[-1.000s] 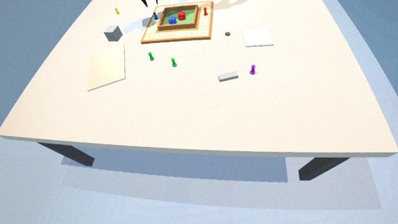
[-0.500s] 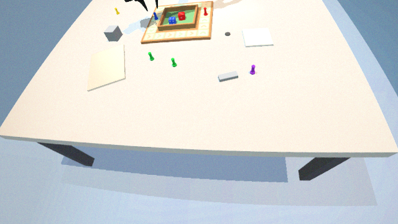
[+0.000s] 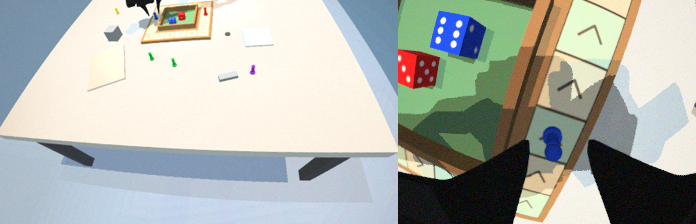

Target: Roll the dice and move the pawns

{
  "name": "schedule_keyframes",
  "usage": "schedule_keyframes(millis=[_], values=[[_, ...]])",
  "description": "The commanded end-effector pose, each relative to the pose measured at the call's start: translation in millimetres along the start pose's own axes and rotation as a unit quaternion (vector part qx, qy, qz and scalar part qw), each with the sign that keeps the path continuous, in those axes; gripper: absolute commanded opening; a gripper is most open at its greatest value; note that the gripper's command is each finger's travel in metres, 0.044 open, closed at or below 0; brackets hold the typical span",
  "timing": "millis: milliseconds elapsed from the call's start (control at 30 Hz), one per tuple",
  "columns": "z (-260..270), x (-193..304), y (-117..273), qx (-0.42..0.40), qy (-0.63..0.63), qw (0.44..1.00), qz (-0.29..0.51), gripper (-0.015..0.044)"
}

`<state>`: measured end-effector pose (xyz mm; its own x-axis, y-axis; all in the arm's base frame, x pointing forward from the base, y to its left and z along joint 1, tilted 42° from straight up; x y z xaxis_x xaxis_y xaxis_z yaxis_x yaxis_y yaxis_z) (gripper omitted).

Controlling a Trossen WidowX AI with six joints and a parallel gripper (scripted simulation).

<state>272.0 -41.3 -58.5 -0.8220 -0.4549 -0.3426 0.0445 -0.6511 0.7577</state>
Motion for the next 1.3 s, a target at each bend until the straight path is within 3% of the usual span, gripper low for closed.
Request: schedule_keyframes(millis=[0,233,400,800,1267], values=[[2.3,2.5,-7.8,-0.005,-0.006,1.000,0.000,0.0200],[3.0,2.7,-16.3,-0.006,-0.006,1.000,0.000,0.0200],[3.0,2.7,-16.3,-0.006,-0.006,1.000,0.000,0.0069],[2.8,2.5,-15.2,-0.006,-0.006,1.000,0.000,0.0000],[-0.9,-5.4,83.8,-0.002,-0.006,1.000,0.002,0.0000]])
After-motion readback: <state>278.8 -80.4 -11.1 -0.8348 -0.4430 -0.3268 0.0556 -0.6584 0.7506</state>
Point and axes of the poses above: the point midway between the two fingers, 35 mm back from their tips, its own y axis back along the fingers, its own z axis across the jaws, x = y × z, the point moved 7 cm from there along y, back along the fingers, and after that the axes turned 5 degrees about y, right-handed, at the moved point
